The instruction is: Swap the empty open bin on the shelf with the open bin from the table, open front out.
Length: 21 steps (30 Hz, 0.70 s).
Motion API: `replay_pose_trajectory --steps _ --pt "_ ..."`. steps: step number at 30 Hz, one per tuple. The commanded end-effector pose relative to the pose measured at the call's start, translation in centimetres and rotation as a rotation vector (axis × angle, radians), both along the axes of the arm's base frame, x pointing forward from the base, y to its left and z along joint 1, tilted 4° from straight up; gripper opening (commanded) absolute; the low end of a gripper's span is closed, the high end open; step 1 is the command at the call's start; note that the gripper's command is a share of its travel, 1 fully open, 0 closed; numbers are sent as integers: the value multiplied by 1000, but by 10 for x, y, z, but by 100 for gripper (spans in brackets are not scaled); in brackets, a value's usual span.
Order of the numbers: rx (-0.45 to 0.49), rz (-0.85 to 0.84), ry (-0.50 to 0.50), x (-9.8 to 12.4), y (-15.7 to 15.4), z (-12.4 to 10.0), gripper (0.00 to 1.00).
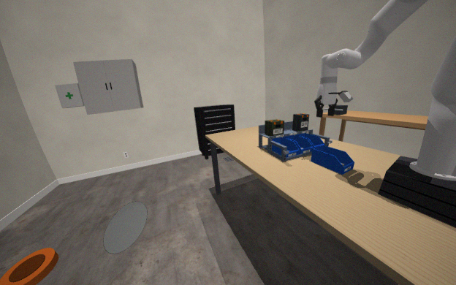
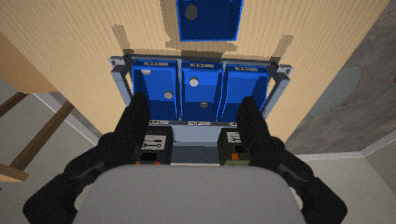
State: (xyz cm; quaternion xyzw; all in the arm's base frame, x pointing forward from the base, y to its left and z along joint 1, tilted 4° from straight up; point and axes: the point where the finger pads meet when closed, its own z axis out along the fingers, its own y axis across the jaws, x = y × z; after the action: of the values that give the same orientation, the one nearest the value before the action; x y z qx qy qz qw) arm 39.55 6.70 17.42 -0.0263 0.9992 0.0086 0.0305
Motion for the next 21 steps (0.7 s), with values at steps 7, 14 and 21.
replay_pose_trajectory --steps 7,14,21 --pt "1 0 -4 1 0 2 0" --pt "1 0 -4 1 0 2 0" --pt "1 0 -4 1 0 2 0"
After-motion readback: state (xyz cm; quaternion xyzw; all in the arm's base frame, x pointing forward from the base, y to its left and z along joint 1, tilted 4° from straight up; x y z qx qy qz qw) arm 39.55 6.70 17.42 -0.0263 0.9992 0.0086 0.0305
